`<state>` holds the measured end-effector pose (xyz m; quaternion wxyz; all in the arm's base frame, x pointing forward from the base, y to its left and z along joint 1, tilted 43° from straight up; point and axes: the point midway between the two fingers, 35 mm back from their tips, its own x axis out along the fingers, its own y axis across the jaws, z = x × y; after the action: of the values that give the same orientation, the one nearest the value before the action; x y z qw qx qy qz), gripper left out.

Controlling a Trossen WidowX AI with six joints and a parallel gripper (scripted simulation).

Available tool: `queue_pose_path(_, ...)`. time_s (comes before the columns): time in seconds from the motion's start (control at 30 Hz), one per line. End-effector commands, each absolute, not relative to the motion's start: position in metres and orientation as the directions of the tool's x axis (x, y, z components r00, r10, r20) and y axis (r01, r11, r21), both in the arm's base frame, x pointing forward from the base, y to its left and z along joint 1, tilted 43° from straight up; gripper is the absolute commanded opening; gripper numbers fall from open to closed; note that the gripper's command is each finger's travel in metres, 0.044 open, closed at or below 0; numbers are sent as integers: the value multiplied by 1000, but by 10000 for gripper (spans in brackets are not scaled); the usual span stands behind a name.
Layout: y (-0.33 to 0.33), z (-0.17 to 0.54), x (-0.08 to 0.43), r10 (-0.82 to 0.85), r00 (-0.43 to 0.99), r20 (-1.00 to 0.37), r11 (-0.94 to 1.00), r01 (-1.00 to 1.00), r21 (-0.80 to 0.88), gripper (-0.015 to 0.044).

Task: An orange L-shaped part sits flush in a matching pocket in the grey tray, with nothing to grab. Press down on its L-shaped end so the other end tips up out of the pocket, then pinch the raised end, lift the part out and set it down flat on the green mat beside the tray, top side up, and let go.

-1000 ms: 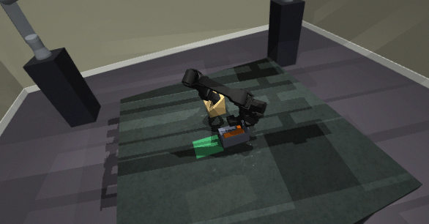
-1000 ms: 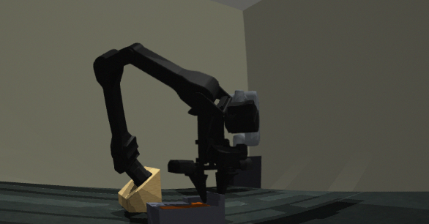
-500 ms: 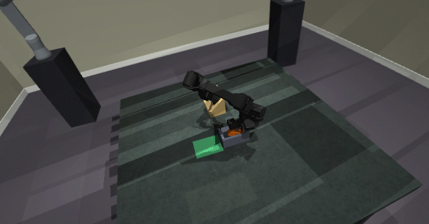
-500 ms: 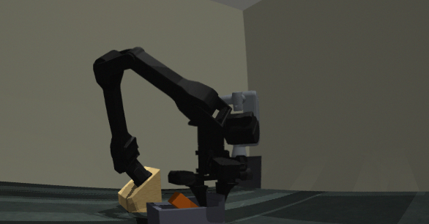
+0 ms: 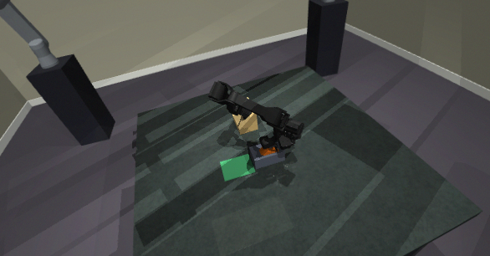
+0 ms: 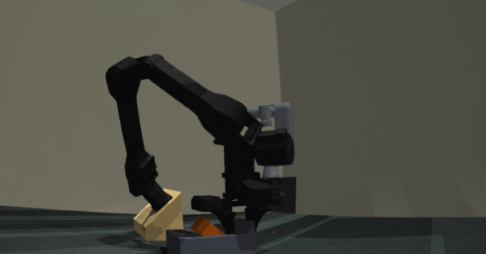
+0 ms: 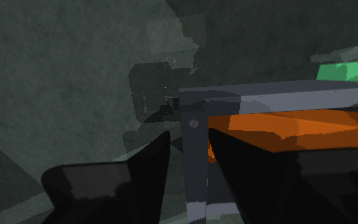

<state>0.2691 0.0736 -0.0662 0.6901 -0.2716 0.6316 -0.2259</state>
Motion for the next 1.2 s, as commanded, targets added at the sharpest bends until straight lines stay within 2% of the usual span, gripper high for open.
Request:
queue_pose_path(0.0,69,-68,268,-663,91,-743,743,-37,-668,180)
queue_pose_path(0.6,91,-62,266,-662,91,-744,744,-37,-667,180)
queue_pose_path(0.87,141,12,258,-661,90,-745,745,-38,-666,180)
queue_pose_path(1.17,144,12,260,-654,108,-749,749,-45,-661,180)
